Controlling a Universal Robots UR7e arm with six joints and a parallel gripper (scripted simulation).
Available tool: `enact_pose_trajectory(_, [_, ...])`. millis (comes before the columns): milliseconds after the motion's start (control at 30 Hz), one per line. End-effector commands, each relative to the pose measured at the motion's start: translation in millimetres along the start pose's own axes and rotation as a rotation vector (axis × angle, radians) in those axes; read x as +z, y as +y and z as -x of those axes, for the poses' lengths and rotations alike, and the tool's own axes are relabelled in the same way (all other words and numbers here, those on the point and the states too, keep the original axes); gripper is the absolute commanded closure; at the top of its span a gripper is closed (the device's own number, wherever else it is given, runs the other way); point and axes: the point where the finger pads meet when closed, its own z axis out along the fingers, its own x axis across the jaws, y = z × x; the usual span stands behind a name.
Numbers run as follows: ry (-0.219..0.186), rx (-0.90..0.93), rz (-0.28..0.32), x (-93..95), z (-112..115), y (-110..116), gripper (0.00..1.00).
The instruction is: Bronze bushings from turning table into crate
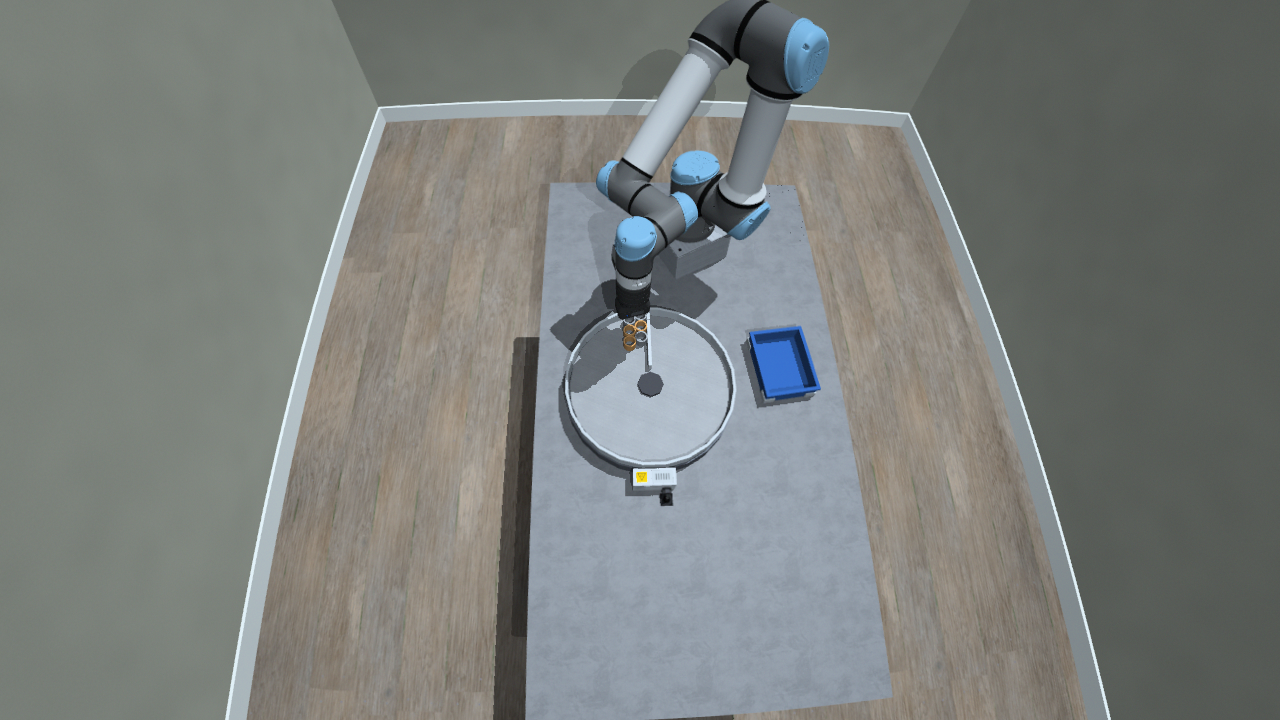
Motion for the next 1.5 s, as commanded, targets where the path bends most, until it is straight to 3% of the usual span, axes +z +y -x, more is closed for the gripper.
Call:
enact_pose_trajectory(0, [-0.003, 0.000, 0.001, 0.1, 1.5, 1.3, 0.73])
enact_pose_trajectory(100, [-0.003, 0.000, 0.001, 0.1, 1.5, 1.3, 0.73])
enact_pose_trajectory(267, [-0.002, 0.000, 0.001, 25.1, 17.4, 35.1, 0.73])
enact_pose_trajectory(667, [-0.002, 0.000, 0.001, 25.1, 17.4, 35.1, 0.73])
enact_pose_trajectory(700, [-0.001, 0.000, 0.000, 25.2, 17.2, 34.9, 0.58])
enact_pose_trajectory(1467, [-0.001, 0.000, 0.000, 25.2, 17.2, 34.9, 0.58])
